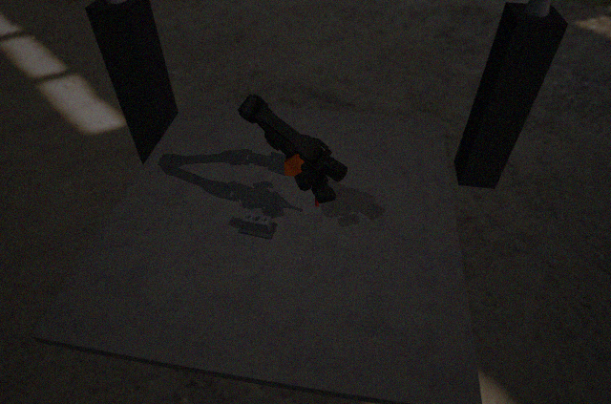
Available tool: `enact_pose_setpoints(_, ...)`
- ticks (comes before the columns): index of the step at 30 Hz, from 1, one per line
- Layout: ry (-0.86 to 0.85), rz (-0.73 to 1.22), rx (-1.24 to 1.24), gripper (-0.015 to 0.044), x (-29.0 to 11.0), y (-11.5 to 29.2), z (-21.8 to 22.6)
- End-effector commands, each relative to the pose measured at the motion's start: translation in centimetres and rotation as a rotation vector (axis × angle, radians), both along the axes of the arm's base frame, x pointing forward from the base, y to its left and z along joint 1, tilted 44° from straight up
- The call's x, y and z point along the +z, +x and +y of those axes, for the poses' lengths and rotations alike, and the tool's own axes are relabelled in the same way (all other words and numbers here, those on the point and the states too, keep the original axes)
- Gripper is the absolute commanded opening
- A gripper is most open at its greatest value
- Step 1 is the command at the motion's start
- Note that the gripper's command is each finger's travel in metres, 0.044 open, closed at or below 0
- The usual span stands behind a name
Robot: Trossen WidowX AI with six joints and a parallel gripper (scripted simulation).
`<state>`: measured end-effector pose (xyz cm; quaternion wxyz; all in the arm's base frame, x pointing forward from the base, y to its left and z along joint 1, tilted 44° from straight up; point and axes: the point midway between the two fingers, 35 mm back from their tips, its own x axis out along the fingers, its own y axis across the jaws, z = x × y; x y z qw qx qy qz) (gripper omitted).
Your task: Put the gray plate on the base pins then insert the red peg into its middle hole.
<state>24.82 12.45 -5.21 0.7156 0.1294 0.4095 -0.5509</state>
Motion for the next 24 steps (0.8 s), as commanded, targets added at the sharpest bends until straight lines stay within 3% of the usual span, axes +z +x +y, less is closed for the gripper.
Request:
enact_pose_setpoints(1, 0.004, -0.004, -0.006, 0.0, 0.8, 0.0, 0.8)
enact_pose_setpoints(24, 0.019, 0.002, 0.004, 0.0, 4.2, 3.2, -1.3)
